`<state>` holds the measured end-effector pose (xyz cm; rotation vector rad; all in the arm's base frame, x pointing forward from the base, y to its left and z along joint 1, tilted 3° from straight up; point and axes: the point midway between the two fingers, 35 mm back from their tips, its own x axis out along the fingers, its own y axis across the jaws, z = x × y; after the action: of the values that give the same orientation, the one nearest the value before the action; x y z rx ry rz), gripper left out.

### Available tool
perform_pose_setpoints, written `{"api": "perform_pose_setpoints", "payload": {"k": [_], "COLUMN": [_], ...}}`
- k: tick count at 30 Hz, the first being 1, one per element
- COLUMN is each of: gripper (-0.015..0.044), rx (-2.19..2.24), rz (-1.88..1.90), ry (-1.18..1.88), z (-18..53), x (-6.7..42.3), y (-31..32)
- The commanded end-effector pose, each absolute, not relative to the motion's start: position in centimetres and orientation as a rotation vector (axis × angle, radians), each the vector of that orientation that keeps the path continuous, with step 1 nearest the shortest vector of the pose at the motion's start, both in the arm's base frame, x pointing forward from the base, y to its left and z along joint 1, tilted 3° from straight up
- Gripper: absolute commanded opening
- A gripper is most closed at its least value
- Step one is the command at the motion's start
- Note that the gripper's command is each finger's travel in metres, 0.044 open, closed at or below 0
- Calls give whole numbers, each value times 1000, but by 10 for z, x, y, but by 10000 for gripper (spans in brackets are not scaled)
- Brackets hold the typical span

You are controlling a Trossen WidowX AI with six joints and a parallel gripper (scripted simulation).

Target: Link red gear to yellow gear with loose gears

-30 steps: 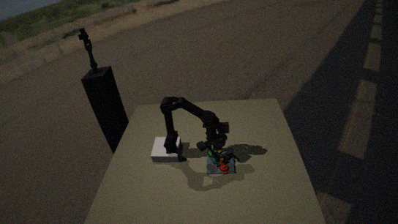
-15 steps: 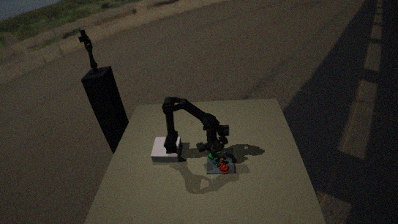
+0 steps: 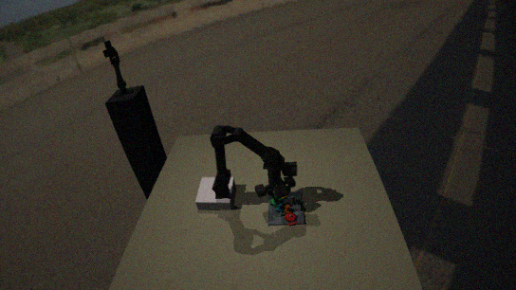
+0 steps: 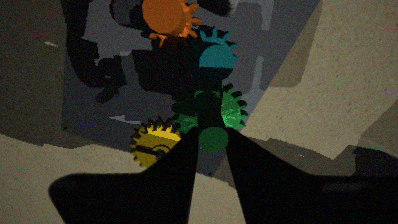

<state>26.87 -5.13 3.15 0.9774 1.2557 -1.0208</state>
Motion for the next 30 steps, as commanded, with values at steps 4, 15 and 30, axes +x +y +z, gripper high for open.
{"api": "perform_pose_setpoints", "payload": {"k": [4,15,30], "gripper": [0,0,140], "rx": [880,808,916], "rz": [-925,-857,-959], "ry": [1304,1336,1286], "z": [30,26,34], "x": [269,269,269], "y": [-50,-52,-52]}}
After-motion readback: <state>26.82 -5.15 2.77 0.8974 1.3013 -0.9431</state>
